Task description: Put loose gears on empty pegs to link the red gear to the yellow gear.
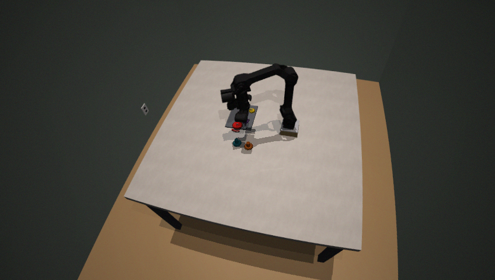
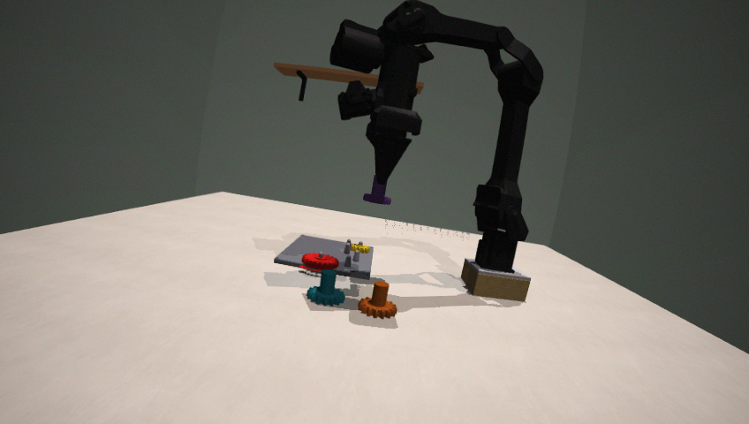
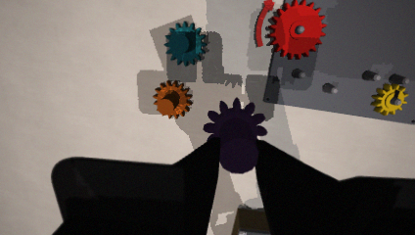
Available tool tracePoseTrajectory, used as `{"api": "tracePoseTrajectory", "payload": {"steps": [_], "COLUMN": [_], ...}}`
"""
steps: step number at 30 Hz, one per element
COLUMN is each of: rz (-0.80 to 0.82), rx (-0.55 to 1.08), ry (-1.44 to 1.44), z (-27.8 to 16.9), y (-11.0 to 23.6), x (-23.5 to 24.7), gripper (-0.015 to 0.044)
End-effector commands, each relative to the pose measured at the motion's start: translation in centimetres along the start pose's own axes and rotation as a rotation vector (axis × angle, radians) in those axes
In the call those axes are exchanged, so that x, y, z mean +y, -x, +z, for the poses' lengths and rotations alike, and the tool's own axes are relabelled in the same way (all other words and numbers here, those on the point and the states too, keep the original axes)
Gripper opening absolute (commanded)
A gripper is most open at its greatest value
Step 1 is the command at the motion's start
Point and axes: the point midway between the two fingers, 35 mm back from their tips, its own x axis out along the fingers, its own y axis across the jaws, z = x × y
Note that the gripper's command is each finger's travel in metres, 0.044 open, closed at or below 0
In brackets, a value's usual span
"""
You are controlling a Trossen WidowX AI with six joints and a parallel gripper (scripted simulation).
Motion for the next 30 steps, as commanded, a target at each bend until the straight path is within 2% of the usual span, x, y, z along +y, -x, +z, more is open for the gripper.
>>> {"api": "tracePoseTrajectory", "payload": {"steps": [1,30], "rz": [-0.005,-0.01], "rx": [0.004,0.002], "ry": [0.002,0.002], "z": [0.3,2.4], "y": [-0.7,-5.9], "x": [-0.6,-5.9], "gripper": [0.0,0.0]}}
